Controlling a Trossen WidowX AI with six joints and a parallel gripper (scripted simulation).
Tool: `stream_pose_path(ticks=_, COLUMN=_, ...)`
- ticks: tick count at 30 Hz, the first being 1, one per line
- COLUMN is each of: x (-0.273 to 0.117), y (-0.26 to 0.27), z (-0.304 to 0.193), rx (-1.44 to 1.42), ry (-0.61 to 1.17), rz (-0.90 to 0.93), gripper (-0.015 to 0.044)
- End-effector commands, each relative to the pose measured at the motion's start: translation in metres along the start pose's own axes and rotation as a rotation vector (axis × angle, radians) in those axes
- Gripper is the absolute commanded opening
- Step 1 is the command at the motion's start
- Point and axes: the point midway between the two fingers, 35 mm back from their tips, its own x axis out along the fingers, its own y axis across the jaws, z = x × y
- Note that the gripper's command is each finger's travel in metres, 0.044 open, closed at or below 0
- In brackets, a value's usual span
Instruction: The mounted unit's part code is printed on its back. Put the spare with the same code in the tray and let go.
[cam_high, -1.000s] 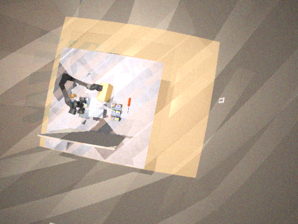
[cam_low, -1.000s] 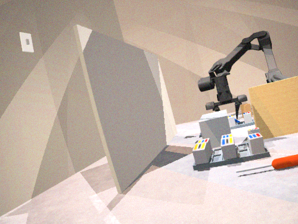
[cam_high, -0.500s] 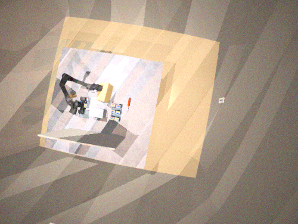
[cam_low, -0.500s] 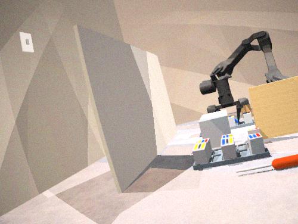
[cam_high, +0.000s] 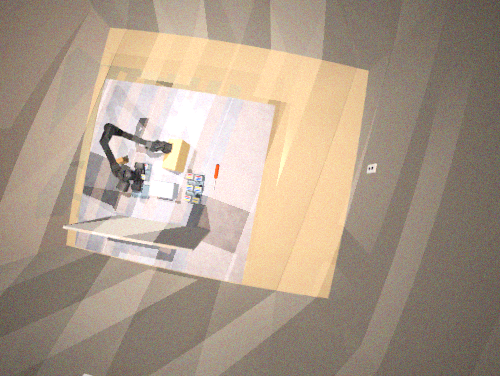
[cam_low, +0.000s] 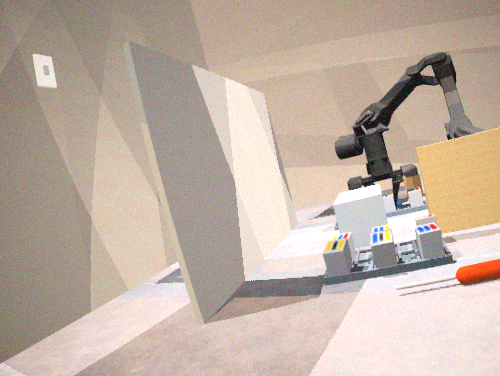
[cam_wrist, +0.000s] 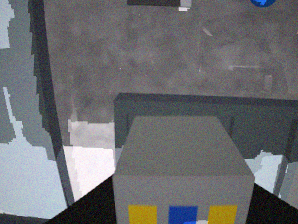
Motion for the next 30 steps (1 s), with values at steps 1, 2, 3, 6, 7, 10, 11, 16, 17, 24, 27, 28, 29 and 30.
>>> stream_pose_path(ticks=1, x=0.000, y=0.000, z=0.000, rx=0.000, ry=0.000, rz=0.000, gripper=0.0129)
stream_pose_path(ticks=2, x=0.000, y=0.000, z=0.000, rx=0.000, ry=0.000, rz=0.000, gripper=0.0122)
stream_pose_path(ticks=3, x=0.000, y=0.000, z=0.000, rx=0.000, ry=0.000, rz=0.000, gripper=0.0115)
stream_pose_path(ticks=6, x=0.000, y=0.000, z=0.000, rx=0.000, ry=0.000, rz=0.000, gripper=0.0037)
stream_pose_path(ticks=7, x=0.000, y=0.000, z=0.000, rx=0.000, ry=0.000, rz=0.000, gripper=0.0010)
stream_pose_path(ticks=10, x=0.000, y=0.000, z=0.000, rx=0.000, ry=0.000, rz=0.000, gripper=0.0000)
stream_pose_path(ticks=11, x=0.000, y=0.000, z=0.000, rx=0.000, ry=0.000, rz=0.000, gripper=0.0000)
stream_pose_path(ticks=16, x=-0.001, y=0.000, z=0.000, rx=0.000, ry=0.000, rz=0.000, gripper=0.0000)
stream_pose_path(ticks=17, x=-0.004, y=0.001, z=0.000, rx=0.000, ry=0.001, rz=0.000, gripper=0.0000)
stream_pose_path(ticks=24, x=-0.045, y=0.003, z=-0.002, rx=-0.003, ry=0.010, rz=0.000, gripper=0.0000)
stream_pose_path(ticks=27, x=-0.064, y=0.002, z=-0.002, rx=-0.005, ry=0.010, rz=-0.001, gripper=0.0000)
stream_pose_path(ticks=28, x=-0.070, y=0.001, z=-0.001, rx=-0.006, ry=0.009, rz=-0.001, gripper=0.0000)
stream_pose_path(ticks=29, x=-0.075, y=0.001, z=-0.001, rx=-0.007, ry=0.008, rz=-0.002, gripper=0.0000)
stream_pose_path(ticks=30, x=-0.078, y=0.000, z=-0.001, rx=-0.007, ry=0.008, rz=-0.002, gripper=0.0000)
